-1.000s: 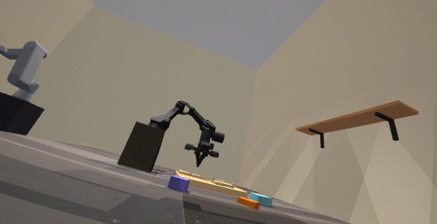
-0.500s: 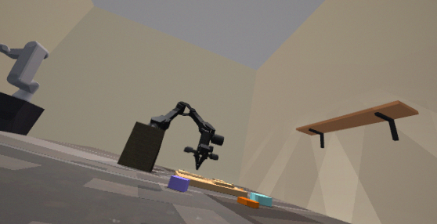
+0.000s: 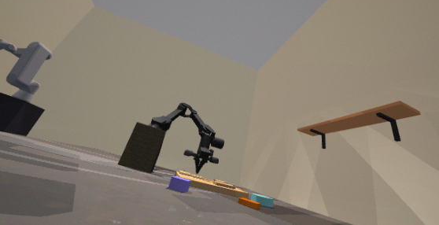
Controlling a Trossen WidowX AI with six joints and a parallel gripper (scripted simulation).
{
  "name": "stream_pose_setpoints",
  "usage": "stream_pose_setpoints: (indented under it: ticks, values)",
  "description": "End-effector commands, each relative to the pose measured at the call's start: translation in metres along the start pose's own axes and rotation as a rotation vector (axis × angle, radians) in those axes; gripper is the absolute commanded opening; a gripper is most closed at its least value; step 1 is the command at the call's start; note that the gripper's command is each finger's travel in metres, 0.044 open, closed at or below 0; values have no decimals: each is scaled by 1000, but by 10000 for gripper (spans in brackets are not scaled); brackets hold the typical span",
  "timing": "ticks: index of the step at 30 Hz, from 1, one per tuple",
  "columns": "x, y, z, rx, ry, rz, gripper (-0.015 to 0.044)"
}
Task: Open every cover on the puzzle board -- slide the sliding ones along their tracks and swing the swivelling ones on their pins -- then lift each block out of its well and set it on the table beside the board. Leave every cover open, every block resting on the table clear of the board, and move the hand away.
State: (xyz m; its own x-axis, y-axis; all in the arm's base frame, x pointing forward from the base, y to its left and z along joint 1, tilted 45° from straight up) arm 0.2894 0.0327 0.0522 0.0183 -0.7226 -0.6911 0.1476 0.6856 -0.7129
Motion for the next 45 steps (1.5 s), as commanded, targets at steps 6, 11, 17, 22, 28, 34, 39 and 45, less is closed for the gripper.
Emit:
stream_pose_setpoints:
  ticks: [6,11,17,22,28,34,39,45]
  values:
    - [0,10,-2,-4,8,2,0]
    - [0,15,-3,-4,8,3,0]
    - [2,16,-3,-4,8,2,0]
    - [7,16,-3,-4,8,1,0]
    - [13,16,-2,-5,8,-1,0]
    - [19,16,-3,-5,8,-2,0]
    - [24,16,-3,-5,8,-3,0]
    - [30,16,-3,-5,8,-4,0]
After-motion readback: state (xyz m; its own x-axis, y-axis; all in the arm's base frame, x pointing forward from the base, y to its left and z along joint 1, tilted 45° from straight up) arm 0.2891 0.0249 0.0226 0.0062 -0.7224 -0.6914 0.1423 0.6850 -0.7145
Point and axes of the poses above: the point midway between the two fingers, 35 mm back from their tips, its own y axis out along the fingers, its own z axis across the jaws, x = y × z, the point moved 5 cm from there along -y, back along the fingers, and after that the axes turned 6 degrees about -y, right-handed, at the moved point
